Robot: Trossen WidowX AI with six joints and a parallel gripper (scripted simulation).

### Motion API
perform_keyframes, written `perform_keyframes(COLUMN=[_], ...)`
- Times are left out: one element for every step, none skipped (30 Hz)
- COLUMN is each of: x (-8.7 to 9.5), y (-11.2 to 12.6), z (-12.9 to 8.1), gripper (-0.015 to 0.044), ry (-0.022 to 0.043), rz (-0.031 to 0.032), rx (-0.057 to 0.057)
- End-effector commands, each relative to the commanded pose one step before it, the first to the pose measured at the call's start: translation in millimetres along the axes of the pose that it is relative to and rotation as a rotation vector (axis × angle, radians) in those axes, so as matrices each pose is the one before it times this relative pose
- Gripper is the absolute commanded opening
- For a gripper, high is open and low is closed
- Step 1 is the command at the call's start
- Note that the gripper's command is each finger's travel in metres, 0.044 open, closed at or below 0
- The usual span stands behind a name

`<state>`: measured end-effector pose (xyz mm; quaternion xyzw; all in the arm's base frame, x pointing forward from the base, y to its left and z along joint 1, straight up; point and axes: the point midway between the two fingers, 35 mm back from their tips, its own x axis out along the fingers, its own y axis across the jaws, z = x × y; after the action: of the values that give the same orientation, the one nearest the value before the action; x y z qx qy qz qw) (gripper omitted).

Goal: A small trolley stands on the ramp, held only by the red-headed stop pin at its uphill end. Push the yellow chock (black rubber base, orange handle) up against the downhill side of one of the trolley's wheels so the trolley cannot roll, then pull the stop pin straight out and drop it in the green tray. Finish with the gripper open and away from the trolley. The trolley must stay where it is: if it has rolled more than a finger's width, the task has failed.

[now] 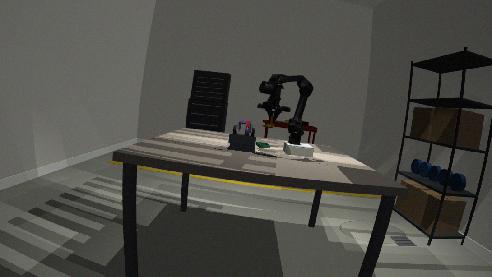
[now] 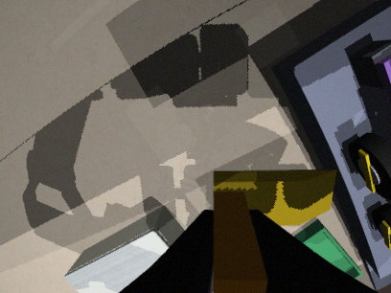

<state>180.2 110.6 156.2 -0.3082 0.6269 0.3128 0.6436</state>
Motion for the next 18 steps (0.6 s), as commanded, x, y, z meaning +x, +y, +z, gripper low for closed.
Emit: perform_keyframes(x=[-0.12,0.0,0.0,0.0,0.0,0.0,0.0,0.0,0.0,0.0,0.0,0.0,0.0,0.0,0.0,0.0,0.0,0.0], y=[-0.43,0.0,0.0,0.0,0.0,0.0,0.0,0.0,0.0,0.0,0.0,0.0,0.0,0.0,0.0,0.0,0.0,0.0], z=[-0.3,0.0,0.0,0.0,0.0,0.0,0.0,0.0,0.0,0.0,0.0,0.0,0.0,0.0,0.0,0.0,0.0,0.0], gripper=[0.0,0.0,0.0,0.0,0.0,0.0,0.0,0.0,0.0,0.0,0.0,0.0,0.0,0.0,0.0,0.0,0.0,0.0], ry=[0.00033,-0.00006,-0.00006,-0.00005,-0.00005,-0.00005,-0.00005,-0.00005,-0.00006,-0.00006,-0.00006,-0.00006,-0.00006,-0.00006,-0.00006,-0.00006,-0.00007,-0.00007], rz=[-0.00304,-0.00005,-0.00005,-0.00006,-0.00006,-0.00006,-0.00005,-0.00005,-0.00005,-0.00005,-0.00005,-0.00005,-0.00004,-0.00004,-0.00004,-0.00004,-0.00003,-0.00003], rx=[0.123,0.0349,0.0349,0.0343,0.0343,0.0343,0.0343,0.0343,0.0343,0.0343,0.0343,0.0343,0.0343,0.0343,0.0343,0.0343,0.0343,0.0343])
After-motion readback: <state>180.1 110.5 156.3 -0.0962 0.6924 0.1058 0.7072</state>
